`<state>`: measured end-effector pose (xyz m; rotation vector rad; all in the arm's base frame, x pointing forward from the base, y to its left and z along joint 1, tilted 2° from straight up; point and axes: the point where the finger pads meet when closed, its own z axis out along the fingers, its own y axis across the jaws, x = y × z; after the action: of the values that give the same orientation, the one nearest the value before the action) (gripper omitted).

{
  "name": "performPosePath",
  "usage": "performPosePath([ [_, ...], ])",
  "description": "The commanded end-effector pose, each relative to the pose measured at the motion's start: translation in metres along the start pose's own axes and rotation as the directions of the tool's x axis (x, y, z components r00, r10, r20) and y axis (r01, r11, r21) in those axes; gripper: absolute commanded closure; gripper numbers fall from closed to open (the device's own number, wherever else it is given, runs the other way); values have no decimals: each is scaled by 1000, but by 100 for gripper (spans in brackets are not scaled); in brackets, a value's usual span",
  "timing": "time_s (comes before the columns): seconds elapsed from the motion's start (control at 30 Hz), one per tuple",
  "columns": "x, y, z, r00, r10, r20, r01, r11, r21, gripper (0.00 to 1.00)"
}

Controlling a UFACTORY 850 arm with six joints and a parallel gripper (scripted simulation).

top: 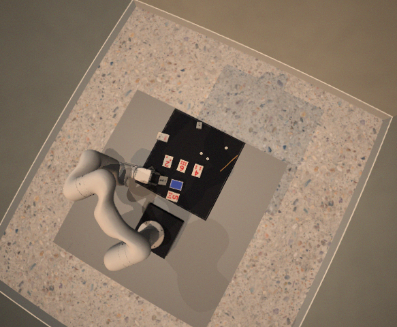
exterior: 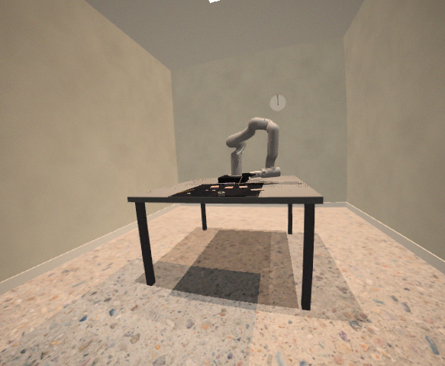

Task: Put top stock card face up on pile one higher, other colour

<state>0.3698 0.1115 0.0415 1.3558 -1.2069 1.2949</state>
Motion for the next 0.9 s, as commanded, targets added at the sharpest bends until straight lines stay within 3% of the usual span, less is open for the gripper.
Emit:
performPosePath([
  [0.0,0,0,0,1000,1,0,-1,1000,0,27],
  [0.13,0,0,0,1000,1,0,-1,1000,0,27],
  [0.17,0,0,0,1000,1,0,-1,1000,0,0],
  [0.87,0,0,0,1000,1,0,-1,1000,0,0],
])
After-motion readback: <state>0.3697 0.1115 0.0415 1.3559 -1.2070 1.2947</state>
